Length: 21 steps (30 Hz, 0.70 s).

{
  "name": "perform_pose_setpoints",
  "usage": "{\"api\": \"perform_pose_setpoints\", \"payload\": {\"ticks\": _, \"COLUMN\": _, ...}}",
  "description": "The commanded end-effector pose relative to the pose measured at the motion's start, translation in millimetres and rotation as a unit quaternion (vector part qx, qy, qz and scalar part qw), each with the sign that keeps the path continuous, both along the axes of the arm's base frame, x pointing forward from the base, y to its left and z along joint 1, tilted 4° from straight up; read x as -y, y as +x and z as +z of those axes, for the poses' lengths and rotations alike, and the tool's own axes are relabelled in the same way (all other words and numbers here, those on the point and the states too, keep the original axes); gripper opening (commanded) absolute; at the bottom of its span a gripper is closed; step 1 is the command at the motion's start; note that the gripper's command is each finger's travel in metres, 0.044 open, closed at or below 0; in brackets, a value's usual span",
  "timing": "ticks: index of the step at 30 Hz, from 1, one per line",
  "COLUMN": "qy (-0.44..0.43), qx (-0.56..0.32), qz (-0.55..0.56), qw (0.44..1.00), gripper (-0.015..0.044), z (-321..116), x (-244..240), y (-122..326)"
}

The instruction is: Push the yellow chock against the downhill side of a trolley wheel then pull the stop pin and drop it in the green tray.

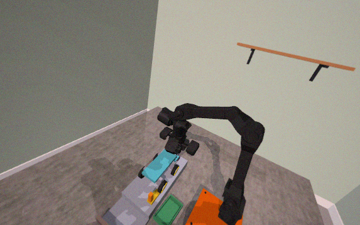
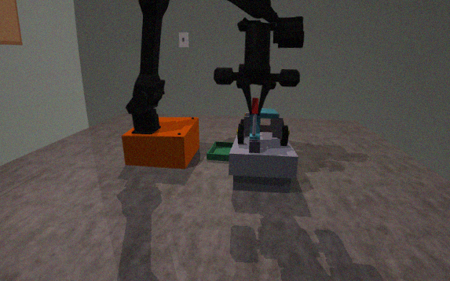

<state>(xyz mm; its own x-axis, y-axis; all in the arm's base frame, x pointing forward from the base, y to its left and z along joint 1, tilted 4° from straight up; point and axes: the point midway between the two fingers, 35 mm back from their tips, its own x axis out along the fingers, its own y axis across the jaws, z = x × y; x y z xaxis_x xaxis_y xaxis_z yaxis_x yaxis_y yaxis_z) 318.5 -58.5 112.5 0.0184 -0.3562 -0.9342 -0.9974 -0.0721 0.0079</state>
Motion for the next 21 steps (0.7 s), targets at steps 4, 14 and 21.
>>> {"api": "perform_pose_setpoints", "payload": {"ticks": 4, "qy": -0.003, "qx": 0.004, "qz": -0.002, "qw": 1.0, "gripper": 0.0, "z": 6.5, "x": 1.3, "y": 2.4}}
{"api": "perform_pose_setpoints", "payload": {"ticks": 14, "qy": -0.003, "qx": 0.004, "qz": -0.002, "qw": 1.0, "gripper": 0.0, "z": 8.9, "x": 12.7, "y": 2.9}}
{"api": "perform_pose_setpoints", "payload": {"ticks": 21, "qy": -0.003, "qx": 0.004, "qz": -0.002, "qw": 1.0, "gripper": 0.0, "z": 11.6, "x": 23.8, "y": 3.4}}
